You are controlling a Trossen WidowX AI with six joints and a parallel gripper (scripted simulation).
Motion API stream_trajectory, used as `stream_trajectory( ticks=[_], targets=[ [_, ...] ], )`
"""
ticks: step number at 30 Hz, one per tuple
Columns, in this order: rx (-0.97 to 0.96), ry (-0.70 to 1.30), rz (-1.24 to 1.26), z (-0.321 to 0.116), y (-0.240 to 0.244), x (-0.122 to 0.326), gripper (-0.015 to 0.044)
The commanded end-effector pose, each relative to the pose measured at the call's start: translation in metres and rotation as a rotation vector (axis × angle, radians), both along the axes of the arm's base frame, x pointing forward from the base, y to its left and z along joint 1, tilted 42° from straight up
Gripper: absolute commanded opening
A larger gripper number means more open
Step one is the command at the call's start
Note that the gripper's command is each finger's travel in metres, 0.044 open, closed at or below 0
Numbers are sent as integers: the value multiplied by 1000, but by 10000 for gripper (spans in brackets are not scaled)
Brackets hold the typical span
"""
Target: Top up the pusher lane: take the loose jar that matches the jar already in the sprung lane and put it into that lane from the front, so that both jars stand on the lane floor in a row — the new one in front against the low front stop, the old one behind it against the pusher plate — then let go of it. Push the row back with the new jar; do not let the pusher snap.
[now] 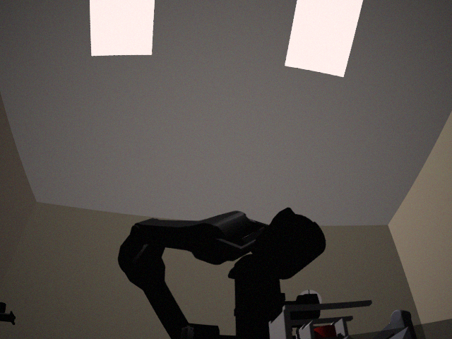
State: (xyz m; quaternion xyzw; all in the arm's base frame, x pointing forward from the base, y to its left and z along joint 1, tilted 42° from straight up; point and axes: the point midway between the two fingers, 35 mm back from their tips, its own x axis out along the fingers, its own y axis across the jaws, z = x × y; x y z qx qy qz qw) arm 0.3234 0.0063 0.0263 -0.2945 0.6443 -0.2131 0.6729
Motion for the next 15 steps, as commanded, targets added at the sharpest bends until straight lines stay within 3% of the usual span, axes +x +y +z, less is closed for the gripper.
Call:
stream_trajectory(
  ticks=[1,15],
  targets=[
    [7,-11,-9,4,1,1,280],
    [8,-8,-9,5,-2,-41,280]
  ],
)
